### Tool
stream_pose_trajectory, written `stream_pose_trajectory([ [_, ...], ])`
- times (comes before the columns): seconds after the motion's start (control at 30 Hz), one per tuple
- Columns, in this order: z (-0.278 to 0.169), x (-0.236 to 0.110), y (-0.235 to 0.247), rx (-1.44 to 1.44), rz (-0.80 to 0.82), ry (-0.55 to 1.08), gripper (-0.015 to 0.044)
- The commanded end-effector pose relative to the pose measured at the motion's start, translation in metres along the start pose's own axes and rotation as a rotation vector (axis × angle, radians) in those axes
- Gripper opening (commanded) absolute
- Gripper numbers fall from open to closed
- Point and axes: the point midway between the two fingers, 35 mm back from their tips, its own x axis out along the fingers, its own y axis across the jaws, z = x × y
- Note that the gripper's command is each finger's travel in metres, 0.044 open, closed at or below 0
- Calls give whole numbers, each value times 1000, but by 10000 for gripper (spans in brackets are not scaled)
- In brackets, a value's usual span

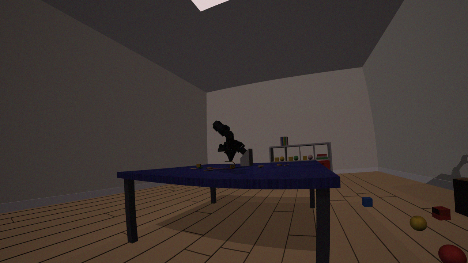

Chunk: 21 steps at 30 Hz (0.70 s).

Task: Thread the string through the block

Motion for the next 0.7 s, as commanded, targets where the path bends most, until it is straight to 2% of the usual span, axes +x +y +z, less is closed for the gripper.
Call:
stream_pose_trajectory([
  [0.0, 3, 0, 5, 131, 3, -2, 0],
  [0.33, 8, 0, 12, 495, 5, -2, 0],
  [0.67, 5, 0, 15, 519, 5, -1, 0],
])
